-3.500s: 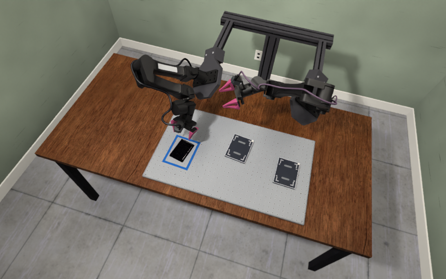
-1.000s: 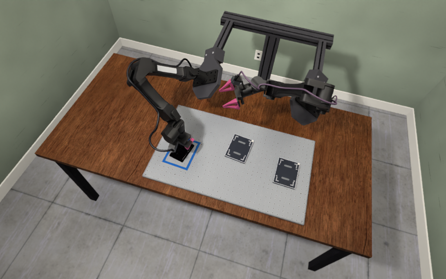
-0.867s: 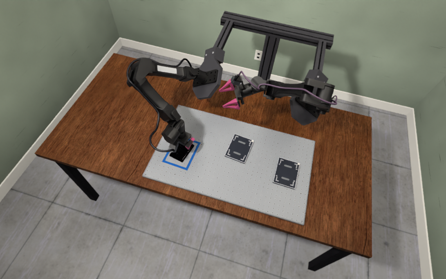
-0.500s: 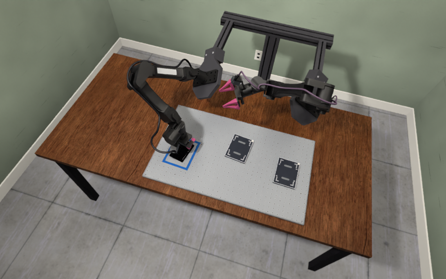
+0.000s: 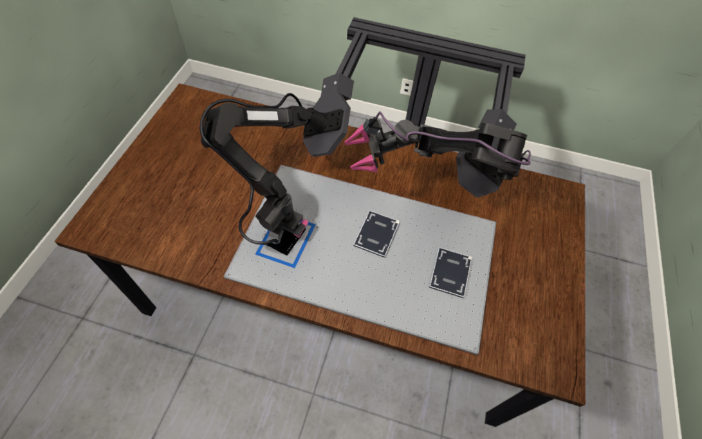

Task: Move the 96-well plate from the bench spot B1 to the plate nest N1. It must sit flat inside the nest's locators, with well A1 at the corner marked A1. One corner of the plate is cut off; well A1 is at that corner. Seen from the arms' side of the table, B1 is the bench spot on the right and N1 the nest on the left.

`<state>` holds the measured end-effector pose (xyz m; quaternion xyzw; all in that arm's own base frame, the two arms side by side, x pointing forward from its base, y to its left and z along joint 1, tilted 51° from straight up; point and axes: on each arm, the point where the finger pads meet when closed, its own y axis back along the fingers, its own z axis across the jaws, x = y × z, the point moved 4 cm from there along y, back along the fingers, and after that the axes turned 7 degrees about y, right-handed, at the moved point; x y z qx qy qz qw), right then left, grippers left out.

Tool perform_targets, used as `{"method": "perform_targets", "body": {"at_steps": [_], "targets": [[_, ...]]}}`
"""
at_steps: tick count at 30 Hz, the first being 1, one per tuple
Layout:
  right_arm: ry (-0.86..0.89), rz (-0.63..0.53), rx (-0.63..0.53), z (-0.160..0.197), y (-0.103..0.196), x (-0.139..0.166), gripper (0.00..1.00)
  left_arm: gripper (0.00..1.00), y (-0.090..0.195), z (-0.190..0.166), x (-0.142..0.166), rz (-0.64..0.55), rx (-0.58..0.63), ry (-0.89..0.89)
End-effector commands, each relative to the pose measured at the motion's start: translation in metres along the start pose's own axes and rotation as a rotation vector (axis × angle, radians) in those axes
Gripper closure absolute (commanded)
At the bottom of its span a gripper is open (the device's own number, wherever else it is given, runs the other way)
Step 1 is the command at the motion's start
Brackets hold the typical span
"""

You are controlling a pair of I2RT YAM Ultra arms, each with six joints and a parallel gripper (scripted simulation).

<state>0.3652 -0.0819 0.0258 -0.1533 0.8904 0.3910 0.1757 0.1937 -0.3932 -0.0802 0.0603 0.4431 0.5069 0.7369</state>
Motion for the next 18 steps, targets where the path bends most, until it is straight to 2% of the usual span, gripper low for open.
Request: {"method": "perform_targets", "body": {"at_steps": [1, 11, 18], "targets": [[-0.018, -0.050, -0.008, 0.000, -0.004, -0.019, 0.00, 0.00, 0.003, -0.003, -0.011, -0.026, 0.018, 0.011], [-0.018, -0.050, -0.008, 0.000, -0.016, -0.019, 0.00, 0.00, 0.003, -0.003, -0.011, -0.026, 0.018, 0.011], [-0.018, -0.059, -0.010, 0.001, -0.013, -0.022, 0.00, 0.00, 0.003, -0.003, -0.011, -0.026, 0.018, 0.011]]}}
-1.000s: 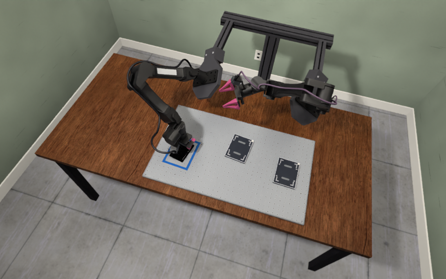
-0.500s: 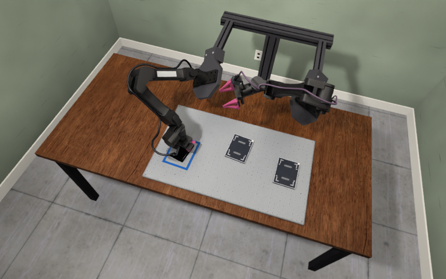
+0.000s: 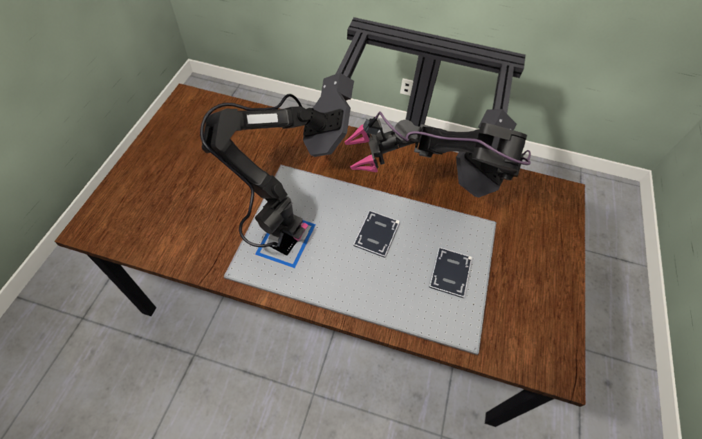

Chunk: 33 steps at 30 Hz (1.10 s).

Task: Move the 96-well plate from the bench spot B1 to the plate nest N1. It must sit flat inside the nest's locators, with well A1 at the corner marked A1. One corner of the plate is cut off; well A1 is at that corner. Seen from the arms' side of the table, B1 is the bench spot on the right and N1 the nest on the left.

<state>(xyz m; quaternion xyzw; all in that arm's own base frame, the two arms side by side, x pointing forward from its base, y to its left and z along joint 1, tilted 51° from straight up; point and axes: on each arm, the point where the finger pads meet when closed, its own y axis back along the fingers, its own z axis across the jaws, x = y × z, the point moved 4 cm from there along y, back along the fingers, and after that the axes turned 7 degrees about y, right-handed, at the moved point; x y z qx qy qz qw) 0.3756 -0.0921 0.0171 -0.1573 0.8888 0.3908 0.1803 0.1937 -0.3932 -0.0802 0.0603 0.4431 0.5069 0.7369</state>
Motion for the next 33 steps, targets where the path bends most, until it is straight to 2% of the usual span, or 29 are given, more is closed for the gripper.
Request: {"method": "perform_targets", "body": {"at_steps": [1, 4, 5, 7, 8, 21, 22, 23, 26, 33], "targets": [[-0.012, -0.048, -0.009, 0.001, 0.003, -0.018, 0.00, 0.00, 0.003, -0.003, -0.011, -0.026, 0.018, 0.011], [-0.012, -0.048, -0.008, 0.001, 0.003, -0.018, 0.00, 0.00, 0.003, -0.003, -0.011, -0.026, 0.018, 0.011], [-0.012, -0.048, -0.008, 0.001, 0.003, -0.018, 0.04, 0.00, 0.003, -0.003, -0.011, -0.026, 0.018, 0.011], [-0.012, -0.048, -0.008, 0.001, 0.003, -0.018, 0.04, 0.00, 0.003, -0.003, -0.011, -0.026, 0.018, 0.011], [-0.006, -0.041, -0.010, 0.002, 0.003, -0.013, 0.09, 0.00, 0.003, -0.003, -0.011, -0.026, 0.018, 0.011], [-0.013, -0.048, -0.007, -0.001, 0.005, -0.012, 0.21, 0.00, 0.003, -0.003, -0.011, -0.026, 0.018, 0.011], [-0.008, -0.042, -0.009, 0.000, 0.005, -0.008, 0.33, 0.00, 0.003, -0.003, -0.011, -0.026, 0.018, 0.011], [-0.006, -0.040, -0.010, 0.000, 0.005, -0.006, 0.21, 0.00, 0.003, -0.003, -0.011, -0.026, 0.018, 0.011], [0.000, -0.021, 0.000, 0.001, 0.013, -0.002, 0.21, 0.00, 0.003, -0.003, -0.011, -0.026, 0.018, 0.011], [0.000, -0.022, 0.001, 0.000, 0.054, 0.000, 0.21, 0.00, 0.003, -0.003, -0.011, -0.026, 0.018, 0.011]]}}
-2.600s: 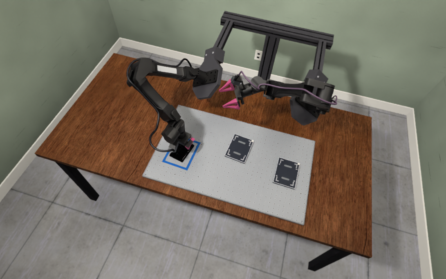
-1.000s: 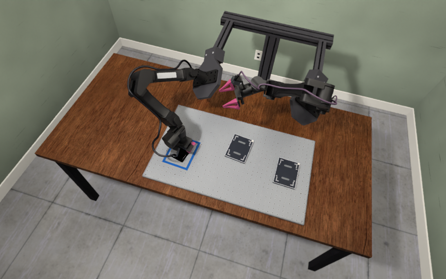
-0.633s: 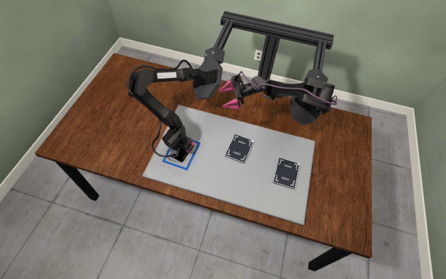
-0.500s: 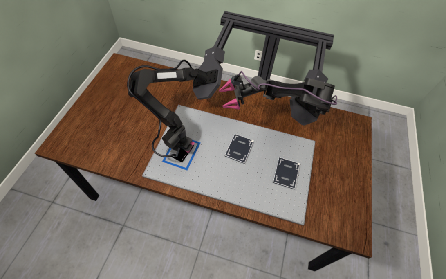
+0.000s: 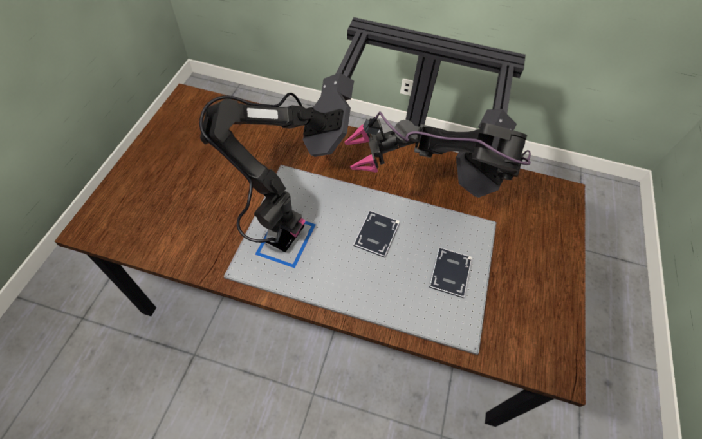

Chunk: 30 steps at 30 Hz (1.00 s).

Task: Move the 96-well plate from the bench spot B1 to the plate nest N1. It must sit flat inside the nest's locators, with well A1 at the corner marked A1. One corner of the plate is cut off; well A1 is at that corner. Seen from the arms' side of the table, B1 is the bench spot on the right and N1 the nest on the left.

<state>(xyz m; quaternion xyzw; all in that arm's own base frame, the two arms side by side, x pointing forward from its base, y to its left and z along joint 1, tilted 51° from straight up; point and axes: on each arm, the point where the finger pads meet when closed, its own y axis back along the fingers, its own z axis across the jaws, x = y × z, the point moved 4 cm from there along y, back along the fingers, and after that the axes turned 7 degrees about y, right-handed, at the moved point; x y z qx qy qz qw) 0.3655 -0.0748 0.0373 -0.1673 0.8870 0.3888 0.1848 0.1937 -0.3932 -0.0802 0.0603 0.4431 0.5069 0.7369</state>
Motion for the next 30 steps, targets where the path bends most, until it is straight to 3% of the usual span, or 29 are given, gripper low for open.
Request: {"method": "perform_targets", "body": {"at_steps": [1, 10, 19, 21, 30], "targets": [[0.000, 0.000, 0.001, 0.002, 0.028, 0.002, 0.21, 0.00, 0.003, -0.003, -0.011, -0.026, 0.018, 0.011], [0.000, 0.000, 0.001, 0.002, 0.029, 0.002, 0.21, 0.00, 0.007, -0.001, 0.002, 0.036, 0.097, -0.082], [-0.006, -0.006, -0.002, 0.002, 0.029, 0.001, 0.21, 0.00, 0.048, 0.085, 0.030, 0.181, 0.333, -0.233], [-0.006, -0.006, -0.002, 0.002, 0.029, 0.001, 0.21, 0.00, 0.048, 0.085, 0.030, 0.181, 0.333, -0.233], [-0.006, -0.006, -0.002, 0.002, 0.029, 0.001, 0.21, 0.00, 0.133, 0.164, 0.061, 0.180, 0.458, -0.223]]}}
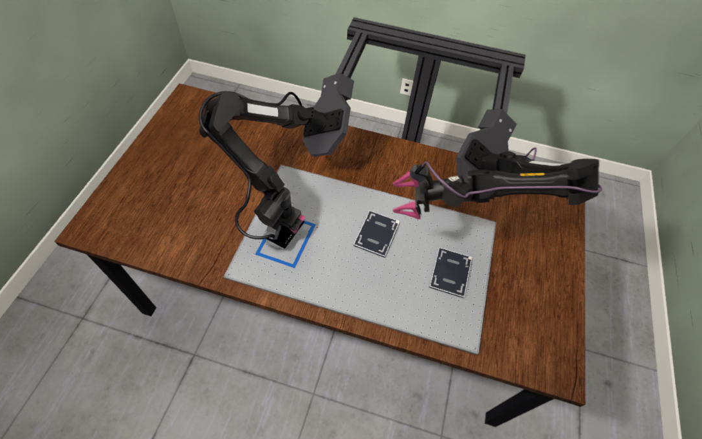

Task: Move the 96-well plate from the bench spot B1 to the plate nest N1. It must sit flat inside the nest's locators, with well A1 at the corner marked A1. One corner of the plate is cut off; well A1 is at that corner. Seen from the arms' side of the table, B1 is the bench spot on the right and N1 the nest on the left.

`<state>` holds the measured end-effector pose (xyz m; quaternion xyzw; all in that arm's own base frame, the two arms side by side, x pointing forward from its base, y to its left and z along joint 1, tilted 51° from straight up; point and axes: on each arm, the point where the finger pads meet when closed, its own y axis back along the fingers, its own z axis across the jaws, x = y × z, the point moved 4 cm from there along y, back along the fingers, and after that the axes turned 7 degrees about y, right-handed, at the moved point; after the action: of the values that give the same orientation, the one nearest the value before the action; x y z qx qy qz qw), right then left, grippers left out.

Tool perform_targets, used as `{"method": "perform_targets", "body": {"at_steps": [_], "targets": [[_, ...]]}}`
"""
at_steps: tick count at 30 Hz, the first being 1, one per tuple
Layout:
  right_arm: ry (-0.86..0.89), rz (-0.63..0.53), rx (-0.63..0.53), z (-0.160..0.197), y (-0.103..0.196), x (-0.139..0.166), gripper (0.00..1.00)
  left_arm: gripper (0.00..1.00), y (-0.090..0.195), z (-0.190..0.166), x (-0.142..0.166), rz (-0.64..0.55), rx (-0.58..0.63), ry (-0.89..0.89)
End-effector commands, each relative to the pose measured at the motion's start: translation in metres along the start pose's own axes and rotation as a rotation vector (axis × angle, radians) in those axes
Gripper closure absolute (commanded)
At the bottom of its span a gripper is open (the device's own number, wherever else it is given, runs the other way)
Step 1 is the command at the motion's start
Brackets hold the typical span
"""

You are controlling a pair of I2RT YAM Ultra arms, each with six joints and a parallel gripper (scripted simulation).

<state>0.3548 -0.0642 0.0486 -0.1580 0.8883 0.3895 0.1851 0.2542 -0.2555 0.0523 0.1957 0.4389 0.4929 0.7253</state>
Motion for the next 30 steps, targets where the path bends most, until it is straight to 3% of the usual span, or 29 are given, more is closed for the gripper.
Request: {"method": "perform_targets", "body": {"at_steps": [1, 6, 8, 13, 19, 23, 25, 30], "targets": [[0.001, -0.024, -0.008, 0.003, 0.008, -0.005, 0.21, 0.00, 0.043, -0.017, 0.032, 0.055, 0.254, -0.090], [0.001, -0.024, -0.008, 0.003, 0.008, -0.005, 0.21, 0.00, 0.094, -0.016, 0.061, 0.021, 0.292, -0.068], [0.001, -0.024, -0.008, 0.003, 0.008, -0.005, 0.21, 0.00, 0.094, -0.016, 0.061, 0.021, 0.292, -0.068], [-0.086, -0.045, 0.022, 0.015, 0.007, 0.000, 0.21, 0.00, 0.134, -0.027, 0.082, -0.023, 0.299, -0.047], [-0.163, -0.045, 0.018, 0.092, 0.010, 0.030, 0.21, 0.00, 0.155, -0.034, 0.091, -0.055, 0.266, -0.035], [-0.125, -0.029, 0.007, 0.142, 0.013, 0.056, 0.21, 0.00, 0.159, -0.034, 0.093, -0.062, 0.246, -0.031], [-0.125, -0.029, 0.007, 0.142, 0.013, 0.056, 0.21, 0.00, 0.159, -0.034, 0.093, -0.062, 0.246, -0.031], [-0.048, 0.002, 0.007, 0.209, 0.008, 0.099, 0.21, 0.00, 0.160, -0.031, 0.093, -0.066, 0.220, -0.030]]}}
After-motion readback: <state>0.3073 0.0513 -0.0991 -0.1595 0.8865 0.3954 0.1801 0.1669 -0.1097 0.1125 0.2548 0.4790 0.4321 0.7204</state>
